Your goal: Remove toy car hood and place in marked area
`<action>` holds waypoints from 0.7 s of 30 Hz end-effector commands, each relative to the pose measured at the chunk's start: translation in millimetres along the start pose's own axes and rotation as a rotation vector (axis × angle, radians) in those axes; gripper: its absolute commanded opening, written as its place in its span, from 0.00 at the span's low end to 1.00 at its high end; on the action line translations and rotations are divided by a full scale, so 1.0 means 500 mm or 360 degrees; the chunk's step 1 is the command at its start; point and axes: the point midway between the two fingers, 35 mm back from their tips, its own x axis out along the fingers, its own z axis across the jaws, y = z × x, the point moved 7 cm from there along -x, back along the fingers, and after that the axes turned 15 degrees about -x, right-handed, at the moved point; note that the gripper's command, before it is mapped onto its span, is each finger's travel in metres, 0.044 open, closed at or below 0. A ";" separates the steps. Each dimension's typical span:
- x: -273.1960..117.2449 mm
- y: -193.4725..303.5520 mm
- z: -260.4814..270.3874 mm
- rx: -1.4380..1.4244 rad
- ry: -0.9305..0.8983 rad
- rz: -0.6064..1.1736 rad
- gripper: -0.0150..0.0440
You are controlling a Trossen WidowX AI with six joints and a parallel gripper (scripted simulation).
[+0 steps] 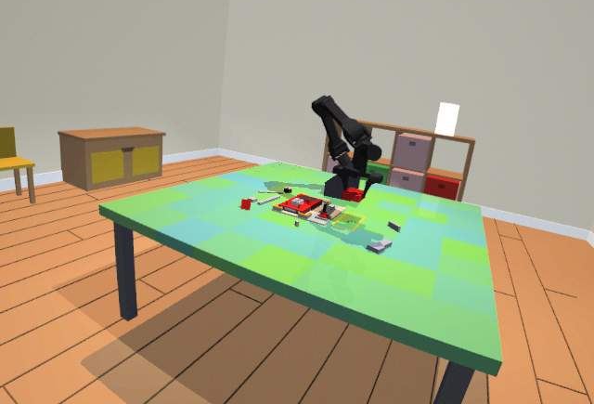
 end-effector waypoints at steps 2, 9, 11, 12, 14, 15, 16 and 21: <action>0.007 -0.001 0.001 0.0011 -0.0004 0.0003 0.25; 0.018 -0.002 0.002 0.0011 -0.0004 0.0003 0.25; 0.020 -0.003 0.002 0.0011 -0.0004 0.0003 0.25; 0.022 -0.003 0.002 0.0011 -0.0004 0.0003 0.25; 0.025 -0.003 0.002 0.0011 -0.0004 0.0003 0.25; 0.026 -0.003 0.002 0.0011 -0.0004 0.0003 0.25; 0.028 -0.003 0.002 0.0011 -0.0004 0.0003 0.25; 0.035 -0.004 0.002 0.0011 -0.0004 0.0003 0.25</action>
